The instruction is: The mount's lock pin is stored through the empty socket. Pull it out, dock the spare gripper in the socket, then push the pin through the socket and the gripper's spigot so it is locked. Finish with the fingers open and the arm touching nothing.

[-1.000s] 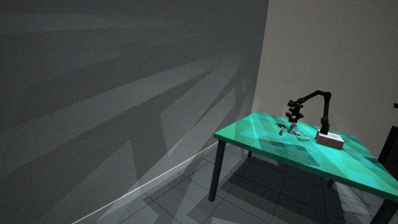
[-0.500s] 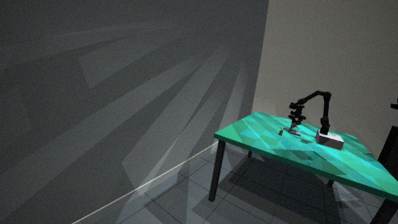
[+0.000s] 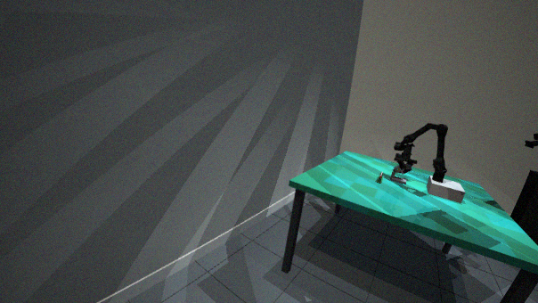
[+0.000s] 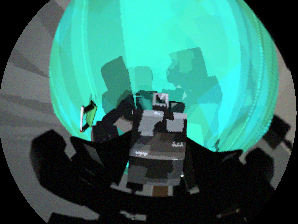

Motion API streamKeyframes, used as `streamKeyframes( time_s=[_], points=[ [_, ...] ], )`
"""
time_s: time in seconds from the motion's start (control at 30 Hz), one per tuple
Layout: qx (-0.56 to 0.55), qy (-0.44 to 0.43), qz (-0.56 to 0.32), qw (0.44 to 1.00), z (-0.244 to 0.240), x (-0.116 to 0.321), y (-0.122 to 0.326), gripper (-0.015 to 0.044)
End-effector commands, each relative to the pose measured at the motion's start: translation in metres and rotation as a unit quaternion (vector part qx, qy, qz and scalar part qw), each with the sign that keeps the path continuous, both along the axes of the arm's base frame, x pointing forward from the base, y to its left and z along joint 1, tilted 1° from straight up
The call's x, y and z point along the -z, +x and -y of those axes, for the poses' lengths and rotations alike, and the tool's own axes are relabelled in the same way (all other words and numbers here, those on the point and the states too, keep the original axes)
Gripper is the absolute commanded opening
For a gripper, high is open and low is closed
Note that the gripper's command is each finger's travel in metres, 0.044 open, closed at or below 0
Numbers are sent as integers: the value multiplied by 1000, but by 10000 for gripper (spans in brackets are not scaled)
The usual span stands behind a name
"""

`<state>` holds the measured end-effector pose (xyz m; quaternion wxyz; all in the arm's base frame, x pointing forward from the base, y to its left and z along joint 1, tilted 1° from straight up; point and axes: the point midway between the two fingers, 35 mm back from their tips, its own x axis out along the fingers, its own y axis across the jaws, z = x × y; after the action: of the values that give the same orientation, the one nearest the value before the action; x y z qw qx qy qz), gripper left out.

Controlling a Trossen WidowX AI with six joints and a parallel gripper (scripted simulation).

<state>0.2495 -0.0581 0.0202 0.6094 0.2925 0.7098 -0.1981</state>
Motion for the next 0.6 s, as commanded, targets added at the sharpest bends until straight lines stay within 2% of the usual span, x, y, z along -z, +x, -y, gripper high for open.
streamKeyframes(
  time_s=[0.0,0.57],
  points=[
    [-6,35,-12,999,-5,1,-10,0],
    [-5,212,-27,977,-30,-11,-46,0]
  ],
)
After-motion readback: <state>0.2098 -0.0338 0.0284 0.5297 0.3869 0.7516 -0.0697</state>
